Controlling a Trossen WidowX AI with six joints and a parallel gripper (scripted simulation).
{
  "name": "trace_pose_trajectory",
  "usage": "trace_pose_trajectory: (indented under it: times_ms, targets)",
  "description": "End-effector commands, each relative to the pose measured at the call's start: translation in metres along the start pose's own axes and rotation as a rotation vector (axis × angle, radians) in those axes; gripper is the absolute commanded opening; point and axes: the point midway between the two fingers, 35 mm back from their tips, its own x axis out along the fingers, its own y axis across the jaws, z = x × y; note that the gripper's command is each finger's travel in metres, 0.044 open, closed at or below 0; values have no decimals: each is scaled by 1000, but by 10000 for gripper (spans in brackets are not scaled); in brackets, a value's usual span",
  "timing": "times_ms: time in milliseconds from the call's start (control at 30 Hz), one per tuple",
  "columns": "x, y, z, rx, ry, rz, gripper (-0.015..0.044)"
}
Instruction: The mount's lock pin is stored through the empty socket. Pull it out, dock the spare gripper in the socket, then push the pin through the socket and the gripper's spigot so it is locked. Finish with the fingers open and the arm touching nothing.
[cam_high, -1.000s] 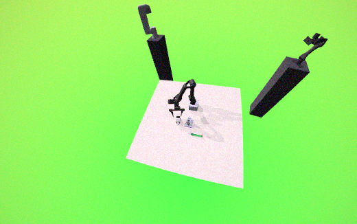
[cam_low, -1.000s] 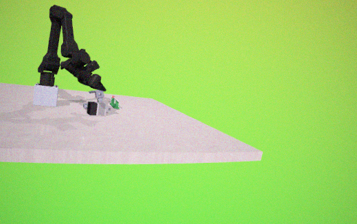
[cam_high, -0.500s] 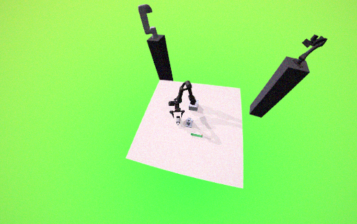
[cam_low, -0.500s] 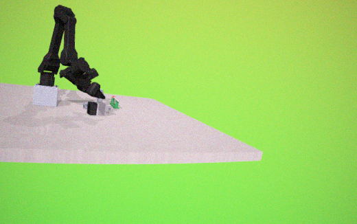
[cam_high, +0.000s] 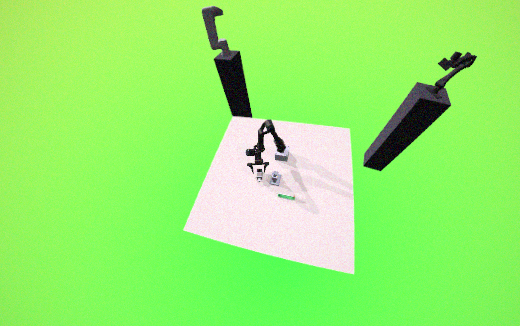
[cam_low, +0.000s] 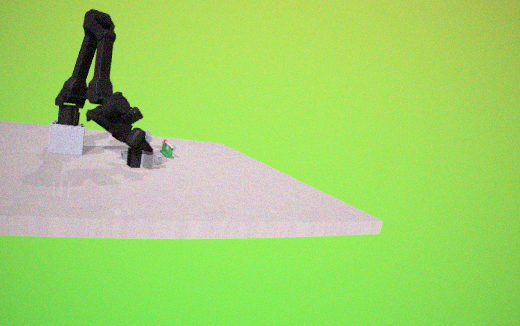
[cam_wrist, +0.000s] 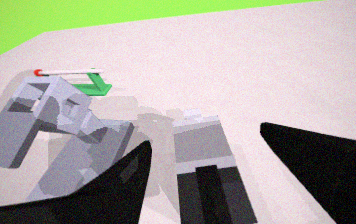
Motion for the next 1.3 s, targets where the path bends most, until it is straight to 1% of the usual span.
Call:
trace_pose_trajectory:
  times_ms: [0,700,1033,1267]
  targets:
    - [4,1,-7,6,4,-1,440]
    - [17,5,-32,7,4,0,440]
    - [17,5,-32,7,4,0,177]
    - [17,5,-32,7,4,0,131]
